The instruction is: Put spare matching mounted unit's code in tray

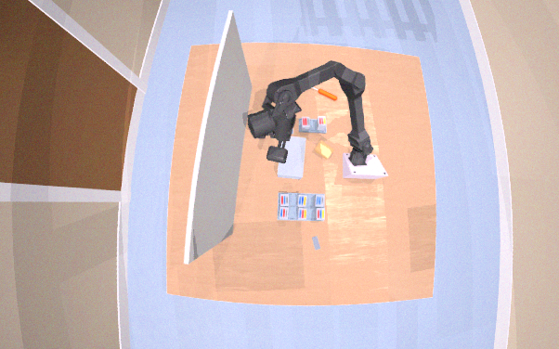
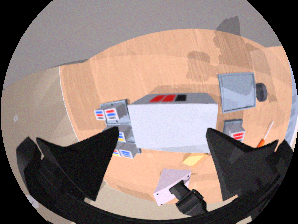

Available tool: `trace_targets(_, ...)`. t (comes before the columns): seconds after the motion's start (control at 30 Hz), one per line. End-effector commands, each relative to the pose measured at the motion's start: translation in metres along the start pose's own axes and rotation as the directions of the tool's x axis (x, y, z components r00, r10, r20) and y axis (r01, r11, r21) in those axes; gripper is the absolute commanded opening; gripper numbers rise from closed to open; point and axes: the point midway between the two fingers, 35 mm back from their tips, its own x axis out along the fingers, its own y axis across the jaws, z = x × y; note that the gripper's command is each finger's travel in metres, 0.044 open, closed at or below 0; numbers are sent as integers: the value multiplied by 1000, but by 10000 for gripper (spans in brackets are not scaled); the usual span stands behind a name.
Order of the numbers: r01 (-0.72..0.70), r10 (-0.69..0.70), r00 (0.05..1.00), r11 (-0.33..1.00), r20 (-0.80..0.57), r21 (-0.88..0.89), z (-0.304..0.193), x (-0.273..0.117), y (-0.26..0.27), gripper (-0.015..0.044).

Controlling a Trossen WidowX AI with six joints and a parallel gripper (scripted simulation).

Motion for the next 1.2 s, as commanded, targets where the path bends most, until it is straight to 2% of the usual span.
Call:
trace_targets(0.0, 198, -198, 980, 976, 8, -86, 29, 28, 7, 440)
trace_targets(0.03, 235, -234, 972, 967, 14, -103, 35, 33, 9, 440)
trace_targets(0.6, 235, -234, 972, 967, 14, -103, 35, 33, 9, 440)
trace_targets(0.67, 234, -234, 972, 971, 16, -42, 33, 29, 0, 440)
trace_targets(0.77, 222, -233, 972, 950, 24, 220, 21, 15, -37, 440)
trace_targets(0.93, 159, -235, 971, 757, 37, 634, -9, -2, -98, 440)
trace_targets(1.07, 77, -241, 969, 484, 48, 872, -41, -8, -141, 440)
trace_targets(1.17, 8, -246, 968, 249, 55, 969, -66, -8, -167, 440)
